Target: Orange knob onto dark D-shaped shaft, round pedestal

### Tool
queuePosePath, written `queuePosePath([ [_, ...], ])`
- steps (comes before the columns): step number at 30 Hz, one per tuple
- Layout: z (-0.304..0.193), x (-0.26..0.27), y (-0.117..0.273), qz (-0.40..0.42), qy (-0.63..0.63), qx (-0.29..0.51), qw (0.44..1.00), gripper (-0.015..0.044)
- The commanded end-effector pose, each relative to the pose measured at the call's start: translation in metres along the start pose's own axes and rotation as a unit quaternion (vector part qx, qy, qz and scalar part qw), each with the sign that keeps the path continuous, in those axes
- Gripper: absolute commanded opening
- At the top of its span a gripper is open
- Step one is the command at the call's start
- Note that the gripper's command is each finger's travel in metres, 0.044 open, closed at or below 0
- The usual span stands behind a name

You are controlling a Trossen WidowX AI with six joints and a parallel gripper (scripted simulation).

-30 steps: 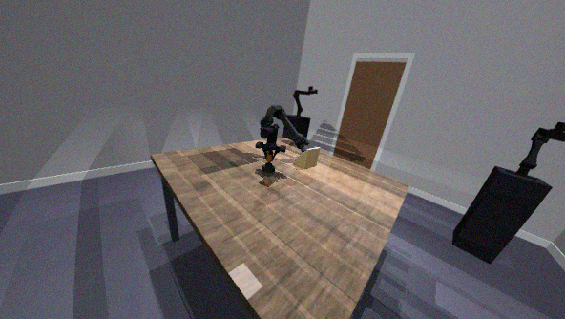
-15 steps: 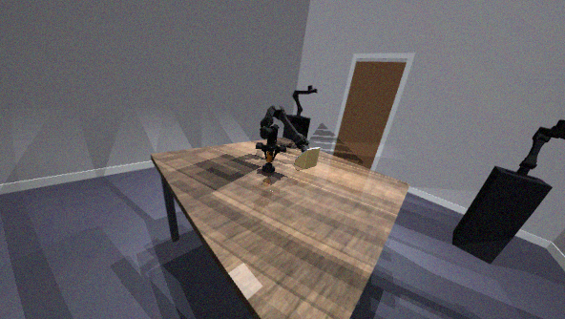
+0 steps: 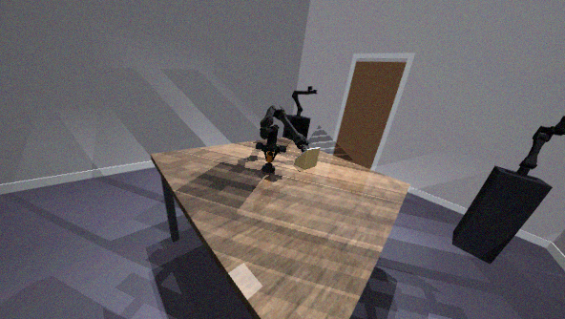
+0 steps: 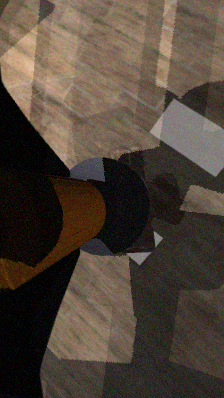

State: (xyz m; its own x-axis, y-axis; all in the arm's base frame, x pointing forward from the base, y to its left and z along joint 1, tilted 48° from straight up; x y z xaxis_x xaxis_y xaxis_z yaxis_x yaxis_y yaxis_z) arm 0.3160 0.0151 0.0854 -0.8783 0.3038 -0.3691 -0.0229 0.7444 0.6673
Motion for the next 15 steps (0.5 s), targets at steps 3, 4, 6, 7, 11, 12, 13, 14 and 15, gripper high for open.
queuePosePath([
  [3,0.0003,-0.0003,0.0043,-0.001,0.005,-0.001,1.000,0.0000],
  [4,0.0004,-0.0004,0.0044,-0.001,0.013,-0.001,1.000,0.0000],
  [6,0.0006,-0.0005,0.0045,-0.001,0.044,-0.001,0.999,0.0000],
  [7,0.0009,-0.0006,0.0046,-0.001,0.063,-0.001,0.998,0.0000],
  [11,0.0020,-0.0004,0.0036,-0.001,0.105,-0.001,0.994,0.0000],
  [12,0.0019,-0.0002,0.0032,-0.001,0.105,-0.001,0.994,0.0000],
  [13,0.0018,-0.0001,0.0029,-0.001,0.105,-0.001,0.994,0.0000],
  [14,0.0017,0.0000,0.0027,-0.001,0.105,-0.001,0.994,0.0000],
  [15,0.0016,0.0000,0.0024,-0.001,0.105,-0.001,0.994,0.0000],
])
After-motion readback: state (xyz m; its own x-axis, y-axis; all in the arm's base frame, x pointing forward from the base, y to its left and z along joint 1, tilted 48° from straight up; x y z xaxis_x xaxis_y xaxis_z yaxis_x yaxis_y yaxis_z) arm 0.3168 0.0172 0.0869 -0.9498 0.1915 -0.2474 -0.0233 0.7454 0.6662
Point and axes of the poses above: the point midway between the two fingers, 35 mm back from their tips, its own y axis back along the fingers, its own x axis across the jaws, z = x × y, the point moved 5 cm from there along y, back along the fingers, and after that the axes turned 13 degrees about y, right-handed, at the moved point
